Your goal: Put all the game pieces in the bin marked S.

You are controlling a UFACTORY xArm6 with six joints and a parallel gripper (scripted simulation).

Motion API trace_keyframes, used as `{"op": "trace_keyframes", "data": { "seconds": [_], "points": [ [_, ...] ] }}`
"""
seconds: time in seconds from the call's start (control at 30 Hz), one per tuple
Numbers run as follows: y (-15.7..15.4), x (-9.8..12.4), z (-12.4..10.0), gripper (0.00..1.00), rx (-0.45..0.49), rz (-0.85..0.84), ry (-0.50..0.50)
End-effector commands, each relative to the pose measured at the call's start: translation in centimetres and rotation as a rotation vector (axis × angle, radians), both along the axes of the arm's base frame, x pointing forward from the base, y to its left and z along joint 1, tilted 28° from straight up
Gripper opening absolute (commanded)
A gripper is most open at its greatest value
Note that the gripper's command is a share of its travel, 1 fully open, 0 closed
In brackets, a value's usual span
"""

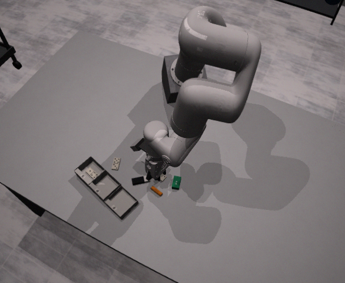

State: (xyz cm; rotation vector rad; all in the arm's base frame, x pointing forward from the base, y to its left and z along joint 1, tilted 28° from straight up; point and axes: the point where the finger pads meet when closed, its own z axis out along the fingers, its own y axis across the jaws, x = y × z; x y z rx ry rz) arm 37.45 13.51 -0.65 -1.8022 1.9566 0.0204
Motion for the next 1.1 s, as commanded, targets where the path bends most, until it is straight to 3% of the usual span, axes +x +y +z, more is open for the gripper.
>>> {"op": "trace_keyframes", "data": {
  "seconds": [0.0,0.57,1.07],
  "points": [
    [-0.3,-0.3,0.9,0.0,0.0,0.0,-0.002],
    [-1.9,-1.9,5.3,0.0,0.0,0.0,-0.002],
    [-1.9,-1.9,5.3,0.0,0.0,0.0,-0.002]
  ]
}}
